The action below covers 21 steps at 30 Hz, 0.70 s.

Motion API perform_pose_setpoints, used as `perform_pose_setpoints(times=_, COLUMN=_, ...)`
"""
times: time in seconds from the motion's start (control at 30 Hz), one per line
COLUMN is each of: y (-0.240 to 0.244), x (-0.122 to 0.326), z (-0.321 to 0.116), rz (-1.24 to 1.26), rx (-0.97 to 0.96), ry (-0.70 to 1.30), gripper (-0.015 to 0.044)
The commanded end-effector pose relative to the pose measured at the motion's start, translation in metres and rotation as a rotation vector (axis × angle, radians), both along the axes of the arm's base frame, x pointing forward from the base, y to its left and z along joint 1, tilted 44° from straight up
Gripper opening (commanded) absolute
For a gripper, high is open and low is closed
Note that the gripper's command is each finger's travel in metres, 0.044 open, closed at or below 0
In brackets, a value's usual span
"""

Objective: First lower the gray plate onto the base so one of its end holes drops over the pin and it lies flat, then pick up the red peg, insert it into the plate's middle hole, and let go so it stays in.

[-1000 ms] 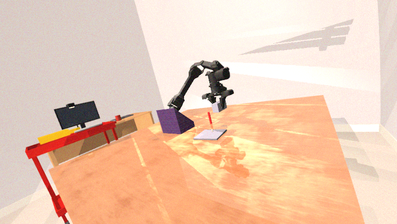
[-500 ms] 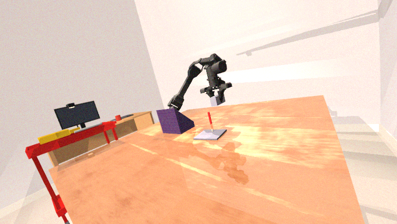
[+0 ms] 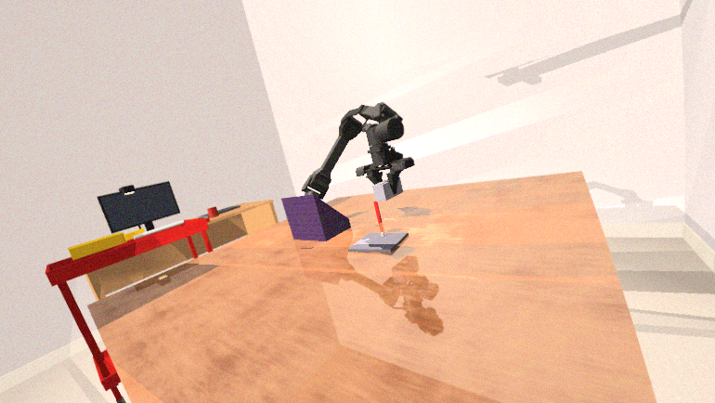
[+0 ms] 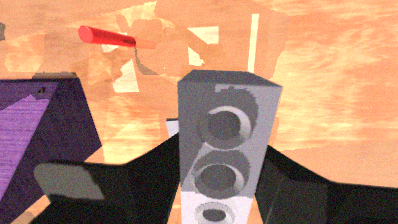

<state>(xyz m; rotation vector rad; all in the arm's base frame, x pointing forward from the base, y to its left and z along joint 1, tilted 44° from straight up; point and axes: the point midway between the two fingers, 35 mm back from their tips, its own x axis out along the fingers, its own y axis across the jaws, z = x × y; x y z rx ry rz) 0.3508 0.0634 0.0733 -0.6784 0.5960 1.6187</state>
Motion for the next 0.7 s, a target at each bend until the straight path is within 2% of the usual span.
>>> perform_pose_setpoints(times=0.0, y=-0.004, x=0.001, z=-0.012, rz=-0.01, rx=-0.005, ry=0.007, gripper=0.0)
perform_pose_setpoints(times=0.67, y=-0.022, x=0.0, z=-0.075, rz=-0.059, rx=-0.013, ry=0.053, gripper=0.0)
